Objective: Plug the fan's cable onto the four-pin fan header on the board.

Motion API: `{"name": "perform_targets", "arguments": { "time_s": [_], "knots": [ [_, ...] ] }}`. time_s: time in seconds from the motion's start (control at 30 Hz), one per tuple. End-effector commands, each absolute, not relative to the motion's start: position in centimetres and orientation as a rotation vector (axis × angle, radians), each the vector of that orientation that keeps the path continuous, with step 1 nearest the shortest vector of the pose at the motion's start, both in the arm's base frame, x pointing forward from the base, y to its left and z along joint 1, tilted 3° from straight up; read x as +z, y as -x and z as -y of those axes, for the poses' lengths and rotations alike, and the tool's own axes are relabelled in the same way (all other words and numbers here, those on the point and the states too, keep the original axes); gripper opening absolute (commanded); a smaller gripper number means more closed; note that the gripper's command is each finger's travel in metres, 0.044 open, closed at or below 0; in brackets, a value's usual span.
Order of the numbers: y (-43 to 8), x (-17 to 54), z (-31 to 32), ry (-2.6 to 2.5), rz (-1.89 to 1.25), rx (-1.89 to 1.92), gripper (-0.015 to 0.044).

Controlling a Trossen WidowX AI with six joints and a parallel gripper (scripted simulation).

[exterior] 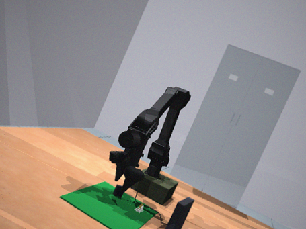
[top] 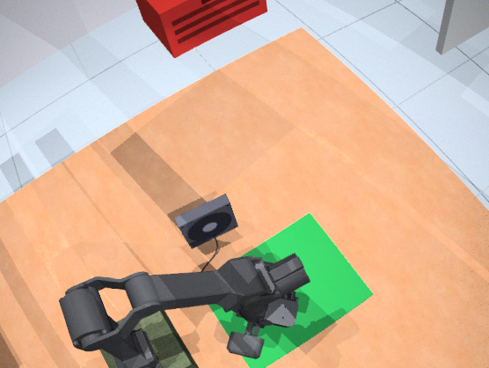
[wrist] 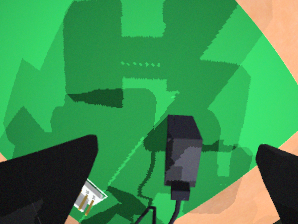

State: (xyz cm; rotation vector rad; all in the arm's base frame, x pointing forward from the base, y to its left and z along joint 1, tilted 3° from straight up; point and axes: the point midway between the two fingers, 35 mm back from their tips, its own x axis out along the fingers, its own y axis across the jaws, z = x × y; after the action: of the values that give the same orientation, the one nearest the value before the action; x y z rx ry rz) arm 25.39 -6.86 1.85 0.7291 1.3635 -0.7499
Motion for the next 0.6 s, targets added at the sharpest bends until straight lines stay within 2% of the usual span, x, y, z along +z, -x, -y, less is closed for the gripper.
{"name": "perform_targets", "arguments": {
  "time_s": [0.0, 0.57],
  "knots": [
    [-25.3, 0.8, 6.9, -0.721, -1.374, -0.754, 0.044],
    [-25.2, -0.9, 7.0, -0.721, -1.375, -0.754, 0.044]
  ]
}}
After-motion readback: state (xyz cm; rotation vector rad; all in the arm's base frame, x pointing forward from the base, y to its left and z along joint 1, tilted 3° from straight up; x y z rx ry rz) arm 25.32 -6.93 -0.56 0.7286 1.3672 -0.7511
